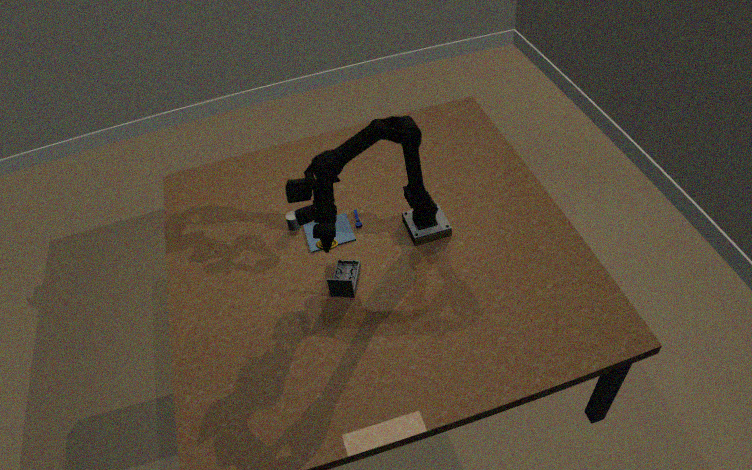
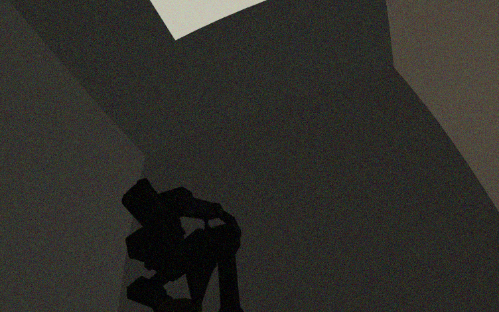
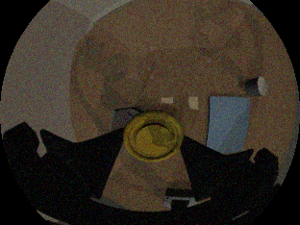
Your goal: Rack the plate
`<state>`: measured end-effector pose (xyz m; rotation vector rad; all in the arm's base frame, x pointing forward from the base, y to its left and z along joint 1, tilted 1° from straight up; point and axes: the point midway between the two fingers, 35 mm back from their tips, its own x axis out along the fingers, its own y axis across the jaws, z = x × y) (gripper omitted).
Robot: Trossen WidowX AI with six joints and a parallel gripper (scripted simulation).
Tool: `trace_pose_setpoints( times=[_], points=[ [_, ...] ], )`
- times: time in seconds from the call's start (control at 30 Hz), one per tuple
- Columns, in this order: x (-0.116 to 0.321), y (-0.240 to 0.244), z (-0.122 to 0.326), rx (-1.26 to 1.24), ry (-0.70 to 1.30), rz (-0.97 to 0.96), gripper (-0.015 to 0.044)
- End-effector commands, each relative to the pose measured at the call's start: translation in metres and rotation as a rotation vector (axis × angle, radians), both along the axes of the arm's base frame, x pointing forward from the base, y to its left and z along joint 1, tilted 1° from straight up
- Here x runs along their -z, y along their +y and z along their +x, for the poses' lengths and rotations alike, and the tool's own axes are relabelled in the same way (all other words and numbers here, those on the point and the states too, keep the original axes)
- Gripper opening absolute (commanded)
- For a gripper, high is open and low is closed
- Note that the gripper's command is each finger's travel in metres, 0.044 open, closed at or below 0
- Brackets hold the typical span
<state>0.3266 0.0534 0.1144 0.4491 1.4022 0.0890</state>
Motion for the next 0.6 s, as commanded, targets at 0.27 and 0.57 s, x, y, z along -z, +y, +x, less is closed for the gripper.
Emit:
trace_pose_setpoints(
  times=[0.27,0.57],
  points=[
    [0.033,0.003,0.025,-0.158,-0.219,0.182,0.0],
    [0.049,0.002,0.033,-0.281,-0.423,0.286,0.0]
  ],
)
